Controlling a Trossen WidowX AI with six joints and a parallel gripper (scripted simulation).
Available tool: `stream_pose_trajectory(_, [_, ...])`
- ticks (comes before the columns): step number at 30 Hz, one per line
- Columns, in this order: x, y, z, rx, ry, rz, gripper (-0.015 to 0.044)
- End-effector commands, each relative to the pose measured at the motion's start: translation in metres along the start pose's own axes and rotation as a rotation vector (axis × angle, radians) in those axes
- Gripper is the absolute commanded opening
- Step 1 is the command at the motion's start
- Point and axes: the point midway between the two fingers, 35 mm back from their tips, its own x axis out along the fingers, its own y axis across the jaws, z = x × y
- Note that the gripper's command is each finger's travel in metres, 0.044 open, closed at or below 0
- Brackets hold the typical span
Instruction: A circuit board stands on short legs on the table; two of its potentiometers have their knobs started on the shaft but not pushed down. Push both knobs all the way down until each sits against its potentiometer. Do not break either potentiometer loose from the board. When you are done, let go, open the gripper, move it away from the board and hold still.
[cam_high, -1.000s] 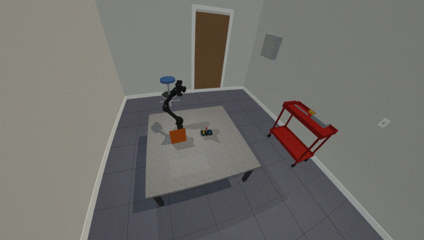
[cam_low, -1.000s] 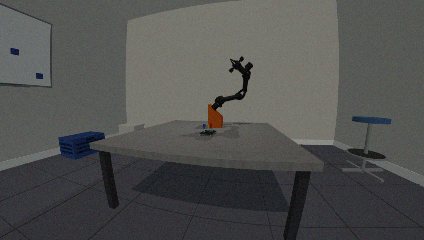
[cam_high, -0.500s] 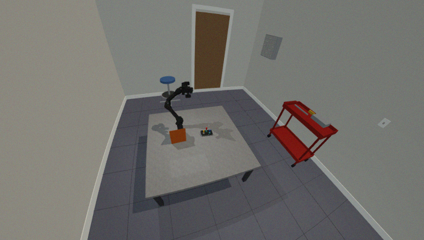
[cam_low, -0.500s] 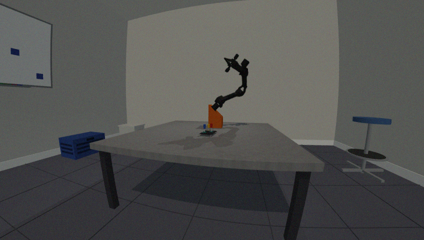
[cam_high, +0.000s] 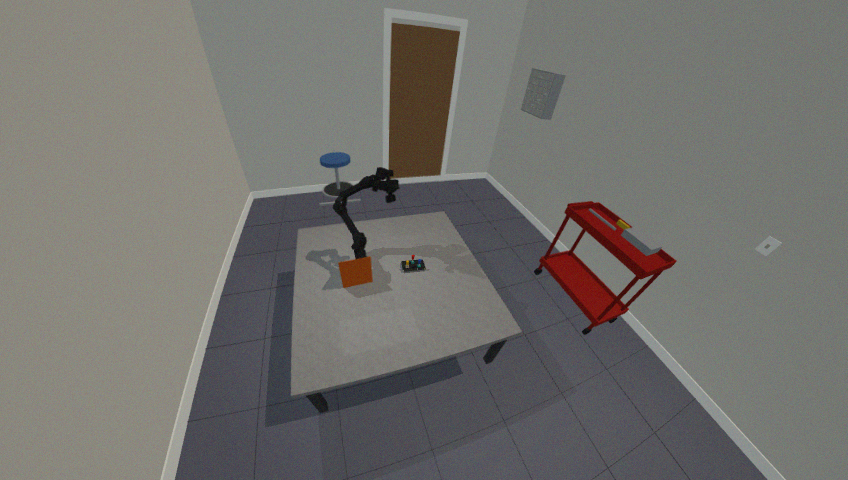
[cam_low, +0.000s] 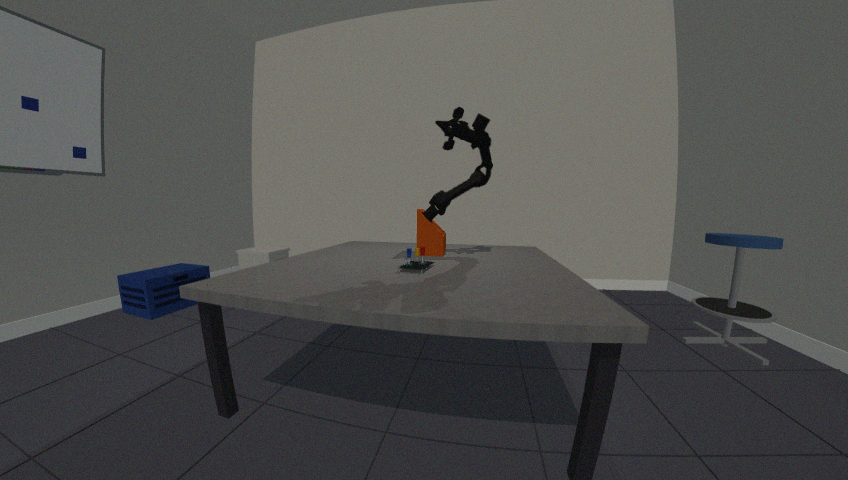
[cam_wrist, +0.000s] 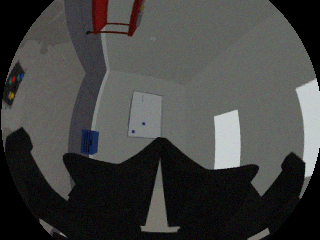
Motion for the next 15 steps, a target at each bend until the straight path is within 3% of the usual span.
stream_pose_trajectory(1, [0.014, 0.022, 0.016, 0.038, -0.036, 0.085, 0.0000])
stream_pose_trajectory(15, [0.046, 0.098, 0.060, 0.188, -0.095, 0.383, 0.0000])
